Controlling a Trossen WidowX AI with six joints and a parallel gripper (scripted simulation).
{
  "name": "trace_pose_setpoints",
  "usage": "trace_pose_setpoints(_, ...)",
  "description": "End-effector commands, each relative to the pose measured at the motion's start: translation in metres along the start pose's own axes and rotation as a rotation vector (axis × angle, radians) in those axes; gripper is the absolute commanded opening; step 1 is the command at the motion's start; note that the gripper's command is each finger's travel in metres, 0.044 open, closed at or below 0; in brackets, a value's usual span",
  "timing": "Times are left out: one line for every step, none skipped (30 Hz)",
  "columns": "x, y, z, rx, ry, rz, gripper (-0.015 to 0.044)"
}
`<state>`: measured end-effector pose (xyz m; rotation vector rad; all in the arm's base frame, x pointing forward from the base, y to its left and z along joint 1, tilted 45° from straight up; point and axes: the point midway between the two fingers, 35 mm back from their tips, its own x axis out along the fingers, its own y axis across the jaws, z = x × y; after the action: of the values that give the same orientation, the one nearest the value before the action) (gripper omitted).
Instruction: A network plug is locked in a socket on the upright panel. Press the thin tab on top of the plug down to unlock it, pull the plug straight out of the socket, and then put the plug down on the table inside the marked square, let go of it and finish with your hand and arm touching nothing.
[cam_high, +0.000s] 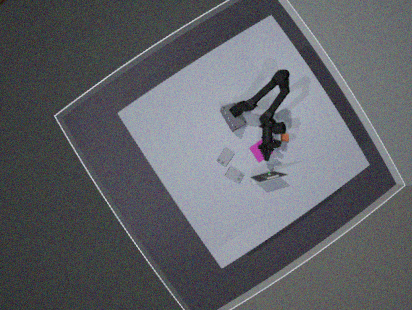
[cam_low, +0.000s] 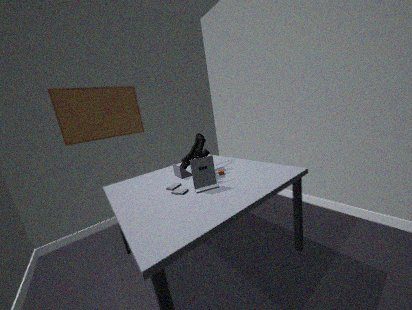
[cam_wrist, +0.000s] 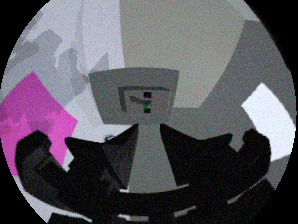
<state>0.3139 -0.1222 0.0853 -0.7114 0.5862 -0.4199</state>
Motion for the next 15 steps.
trace_pose_setpoints(0.013,0.002,0.002,-0.007,0.0,0.005,0.0156)
trace_pose_setpoints(0.016,0.003,0.002,-0.007,-0.001,0.005,0.0156)
trace_pose_setpoints(0.018,0.003,0.002,-0.006,-0.001,0.005,0.0156)
trace_pose_setpoints(0.02,0.003,0.003,-0.006,-0.001,0.005,0.0156)
trace_pose_setpoints(0.02,0.003,0.003,-0.006,-0.001,0.005,0.0156)
trace_pose_setpoints(0.02,0.003,0.003,-0.006,-0.001,0.005,0.0156)
trace_pose_setpoints(0.021,0.003,0.003,-0.006,-0.001,0.005,0.0156)
trace_pose_setpoints(0.022,0.003,0.003,-0.006,-0.001,0.005,0.0156)
trace_pose_setpoints(0.023,0.003,0.004,-0.006,-0.001,0.005,0.0156)
trace_pose_setpoints(0.025,0.003,0.004,-0.006,-0.001,0.005,0.0156)
trace_pose_setpoints(0.026,0.003,0.005,-0.006,-0.001,0.005,0.0156)
trace_pose_setpoints(0.028,0.003,0.006,-0.006,-0.001,0.005,0.0156)
trace_pose_setpoints(0.029,0.003,0.006,-0.006,-0.001,0.005,0.0156)
trace_pose_setpoints(0.03,0.002,0.007,-0.006,-0.001,0.005,0.0156)
trace_pose_setpoints(0.032,0.002,0.007,-0.006,-0.001,0.005,0.0156)
